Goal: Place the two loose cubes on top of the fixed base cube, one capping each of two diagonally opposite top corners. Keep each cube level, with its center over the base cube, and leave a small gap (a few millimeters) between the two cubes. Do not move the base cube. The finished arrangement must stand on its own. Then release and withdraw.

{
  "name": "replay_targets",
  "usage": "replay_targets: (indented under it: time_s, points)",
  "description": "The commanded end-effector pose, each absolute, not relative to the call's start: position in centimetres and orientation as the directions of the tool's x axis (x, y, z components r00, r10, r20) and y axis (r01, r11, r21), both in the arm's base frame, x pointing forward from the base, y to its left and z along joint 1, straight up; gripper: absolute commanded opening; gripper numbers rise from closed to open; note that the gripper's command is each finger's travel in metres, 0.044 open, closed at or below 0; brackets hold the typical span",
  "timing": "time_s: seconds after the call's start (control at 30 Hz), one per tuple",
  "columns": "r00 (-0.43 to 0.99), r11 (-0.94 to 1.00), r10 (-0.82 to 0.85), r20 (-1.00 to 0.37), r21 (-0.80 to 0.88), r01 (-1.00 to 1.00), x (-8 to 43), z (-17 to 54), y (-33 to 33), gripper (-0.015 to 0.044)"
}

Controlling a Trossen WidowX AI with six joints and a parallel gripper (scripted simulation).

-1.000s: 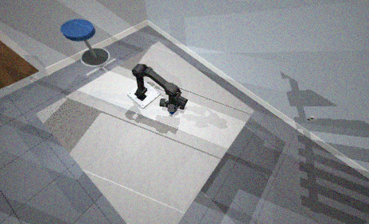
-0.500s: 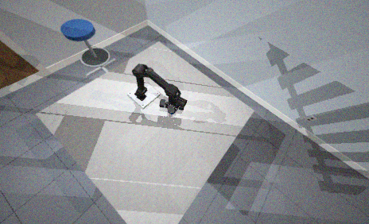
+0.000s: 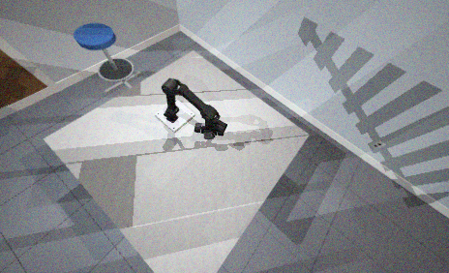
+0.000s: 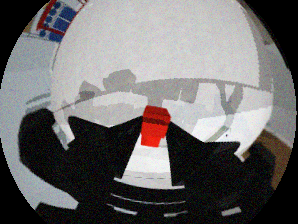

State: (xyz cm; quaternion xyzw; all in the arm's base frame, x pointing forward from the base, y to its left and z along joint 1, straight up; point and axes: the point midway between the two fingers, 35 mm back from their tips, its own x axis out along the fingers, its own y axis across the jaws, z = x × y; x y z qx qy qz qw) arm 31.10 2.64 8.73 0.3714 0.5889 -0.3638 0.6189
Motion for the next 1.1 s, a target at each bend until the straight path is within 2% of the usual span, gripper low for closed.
replay_targets:
  time_s: [0.0,0.97,1.07]
  points:
    - [0.030,0.446,-0.001,-1.000,0.026,0.894,31.00,7.55,2.68,0.0105]
    - [0.029,0.445,0.000,-1.000,0.026,0.895,31.01,7.26,2.68,0.0105]
    - [0.029,0.445,0.000,-1.000,0.026,0.895,31.01,7.26,2.68,0.0184]
